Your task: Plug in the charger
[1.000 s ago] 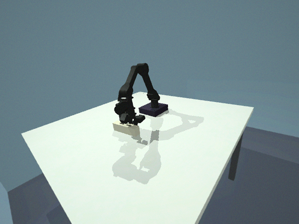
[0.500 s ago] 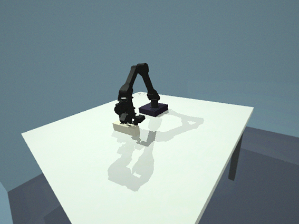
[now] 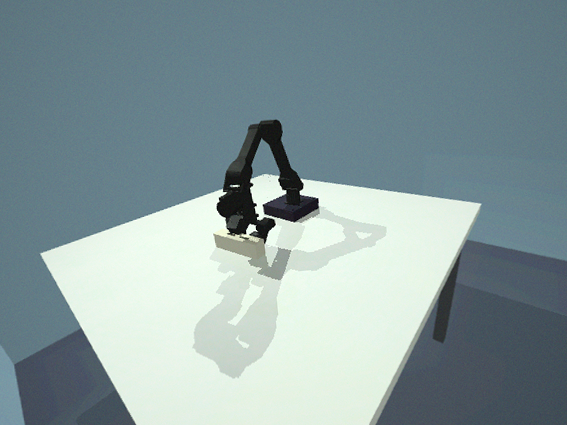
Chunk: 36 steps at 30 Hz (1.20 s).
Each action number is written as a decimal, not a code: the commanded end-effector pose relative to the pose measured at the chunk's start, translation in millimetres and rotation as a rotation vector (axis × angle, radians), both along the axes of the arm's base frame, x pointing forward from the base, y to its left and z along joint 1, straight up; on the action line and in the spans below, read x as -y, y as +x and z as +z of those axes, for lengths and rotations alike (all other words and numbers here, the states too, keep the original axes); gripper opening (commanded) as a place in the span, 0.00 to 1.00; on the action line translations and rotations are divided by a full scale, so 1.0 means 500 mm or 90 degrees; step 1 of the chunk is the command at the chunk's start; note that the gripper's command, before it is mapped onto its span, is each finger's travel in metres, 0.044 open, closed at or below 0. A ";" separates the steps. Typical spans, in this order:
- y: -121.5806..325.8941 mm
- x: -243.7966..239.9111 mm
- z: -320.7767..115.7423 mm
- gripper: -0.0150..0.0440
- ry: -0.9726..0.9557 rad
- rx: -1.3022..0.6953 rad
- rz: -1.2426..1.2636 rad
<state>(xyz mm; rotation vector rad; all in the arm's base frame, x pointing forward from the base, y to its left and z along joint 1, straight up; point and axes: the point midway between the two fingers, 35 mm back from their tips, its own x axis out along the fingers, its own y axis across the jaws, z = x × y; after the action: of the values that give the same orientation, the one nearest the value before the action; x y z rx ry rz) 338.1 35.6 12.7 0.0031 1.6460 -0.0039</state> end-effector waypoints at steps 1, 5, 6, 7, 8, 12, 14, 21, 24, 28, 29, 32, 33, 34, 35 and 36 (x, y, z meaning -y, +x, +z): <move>-0.003 0.000 0.000 1.00 0.000 0.002 0.000; -0.004 0.000 0.000 1.00 0.000 0.004 0.000; -0.005 0.000 0.000 1.00 0.000 0.005 0.000; -0.005 0.000 0.000 1.00 0.000 0.005 0.000; -0.006 0.000 -0.001 1.00 0.001 0.006 0.000; -0.008 0.000 -0.001 1.00 0.001 0.008 0.000; -0.009 0.000 -0.001 1.00 0.001 0.009 0.000; -0.012 0.000 -0.001 1.00 0.001 0.012 0.000; -0.013 0.000 -0.001 1.00 0.001 0.014 0.000; -0.015 0.000 -0.001 1.00 0.001 0.015 0.000; -0.016 0.000 -0.001 1.00 0.002 0.016 0.000; -0.017 0.000 -0.001 1.00 0.002 0.017 0.000; -0.017 0.000 -0.002 1.00 0.002 0.018 0.000; -0.018 0.000 -0.002 1.00 0.002 0.018 0.000; -0.018 0.000 -0.002 1.00 0.002 0.019 0.000; -0.019 0.000 -0.002 1.00 0.002 0.019 0.000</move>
<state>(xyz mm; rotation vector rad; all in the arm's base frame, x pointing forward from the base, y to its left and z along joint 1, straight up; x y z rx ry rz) 330.5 35.7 12.0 0.0032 1.6185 0.0004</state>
